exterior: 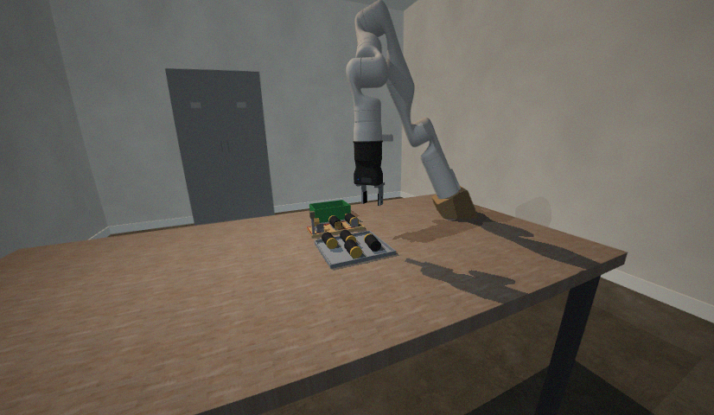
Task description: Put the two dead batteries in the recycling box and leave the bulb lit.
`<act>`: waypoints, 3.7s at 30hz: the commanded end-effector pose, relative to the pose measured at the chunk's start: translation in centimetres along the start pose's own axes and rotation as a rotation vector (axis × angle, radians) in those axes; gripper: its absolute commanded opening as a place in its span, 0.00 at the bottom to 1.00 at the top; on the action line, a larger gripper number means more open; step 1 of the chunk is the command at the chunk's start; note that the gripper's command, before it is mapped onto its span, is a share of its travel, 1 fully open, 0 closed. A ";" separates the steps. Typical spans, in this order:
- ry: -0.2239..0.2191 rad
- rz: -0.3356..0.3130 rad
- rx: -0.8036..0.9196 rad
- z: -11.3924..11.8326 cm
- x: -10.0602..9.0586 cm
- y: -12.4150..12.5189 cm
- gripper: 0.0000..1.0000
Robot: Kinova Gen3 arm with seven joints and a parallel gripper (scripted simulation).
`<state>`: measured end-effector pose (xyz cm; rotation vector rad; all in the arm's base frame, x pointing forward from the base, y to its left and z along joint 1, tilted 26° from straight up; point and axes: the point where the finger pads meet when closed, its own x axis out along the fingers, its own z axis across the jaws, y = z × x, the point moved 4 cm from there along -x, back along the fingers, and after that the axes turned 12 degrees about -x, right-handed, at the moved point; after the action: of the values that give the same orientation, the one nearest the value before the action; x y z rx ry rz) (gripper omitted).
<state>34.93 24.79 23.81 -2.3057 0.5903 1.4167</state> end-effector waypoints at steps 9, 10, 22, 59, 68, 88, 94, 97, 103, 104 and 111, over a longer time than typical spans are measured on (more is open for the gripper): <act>-0.001 0.000 -0.152 -0.1 0.0 0.0 0.90; -0.001 0.000 -0.171 -0.1 0.0 0.0 0.90; -0.001 0.000 -0.341 -0.1 0.0 0.0 0.90; -0.001 0.000 -0.702 -0.1 0.0 0.0 0.90; -0.001 0.000 -0.747 -0.1 0.0 0.0 0.90; -0.001 0.000 -0.783 -0.1 0.0 0.0 0.90; -0.001 0.000 -0.786 -0.1 0.0 0.0 0.90; -0.001 0.000 -0.786 -0.1 0.0 0.0 0.90; -0.001 0.000 -0.786 -0.1 0.0 0.0 0.90; -0.001 0.000 -0.786 -0.1 0.0 0.0 0.90; -0.001 0.000 -0.786 -0.1 0.2 0.0 0.90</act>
<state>35.03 24.74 23.73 -2.8608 0.0028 1.8872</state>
